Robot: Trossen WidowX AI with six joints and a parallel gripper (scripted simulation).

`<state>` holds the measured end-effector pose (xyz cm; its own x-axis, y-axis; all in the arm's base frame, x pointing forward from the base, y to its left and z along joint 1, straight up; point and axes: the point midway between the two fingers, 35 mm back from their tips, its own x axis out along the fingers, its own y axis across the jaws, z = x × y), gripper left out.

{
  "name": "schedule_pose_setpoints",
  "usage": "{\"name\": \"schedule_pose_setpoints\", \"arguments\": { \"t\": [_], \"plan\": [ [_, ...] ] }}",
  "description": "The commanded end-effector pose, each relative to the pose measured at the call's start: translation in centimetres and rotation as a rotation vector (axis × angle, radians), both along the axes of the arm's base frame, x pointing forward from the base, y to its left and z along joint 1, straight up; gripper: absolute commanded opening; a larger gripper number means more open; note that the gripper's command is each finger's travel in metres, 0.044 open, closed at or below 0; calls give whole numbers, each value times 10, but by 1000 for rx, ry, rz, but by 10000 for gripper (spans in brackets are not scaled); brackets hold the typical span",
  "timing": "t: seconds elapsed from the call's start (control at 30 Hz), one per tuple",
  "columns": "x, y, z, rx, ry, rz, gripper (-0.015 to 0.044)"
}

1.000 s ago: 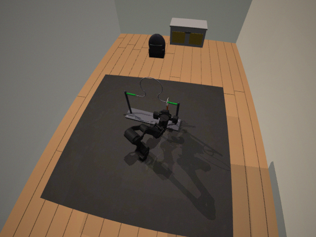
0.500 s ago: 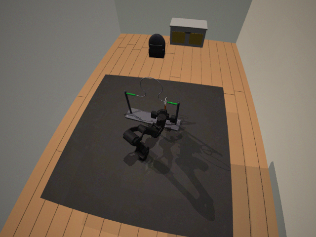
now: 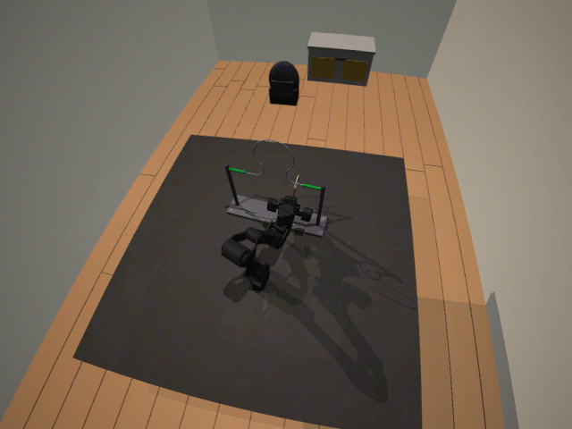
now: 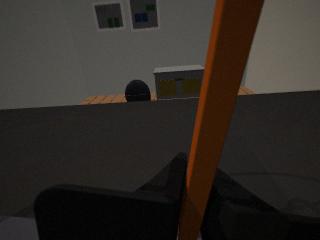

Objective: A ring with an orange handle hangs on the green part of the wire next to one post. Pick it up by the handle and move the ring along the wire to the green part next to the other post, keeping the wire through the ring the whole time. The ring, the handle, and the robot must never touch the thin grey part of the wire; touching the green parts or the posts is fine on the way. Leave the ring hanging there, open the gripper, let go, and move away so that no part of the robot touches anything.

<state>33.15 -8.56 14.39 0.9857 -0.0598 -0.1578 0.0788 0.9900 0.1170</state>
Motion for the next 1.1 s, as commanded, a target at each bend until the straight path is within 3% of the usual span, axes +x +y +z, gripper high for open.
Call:
{"name": "schedule_pose_setpoints", "arguments": {
  "t": [0.0,0.5,1.07],
  "plan": [
    [-1,10,0,51,-4,-1,-150],
    [5,60,16,339,-34,13,-150],
    [-16,101,47,644,111,111,-150]
  ]
}}
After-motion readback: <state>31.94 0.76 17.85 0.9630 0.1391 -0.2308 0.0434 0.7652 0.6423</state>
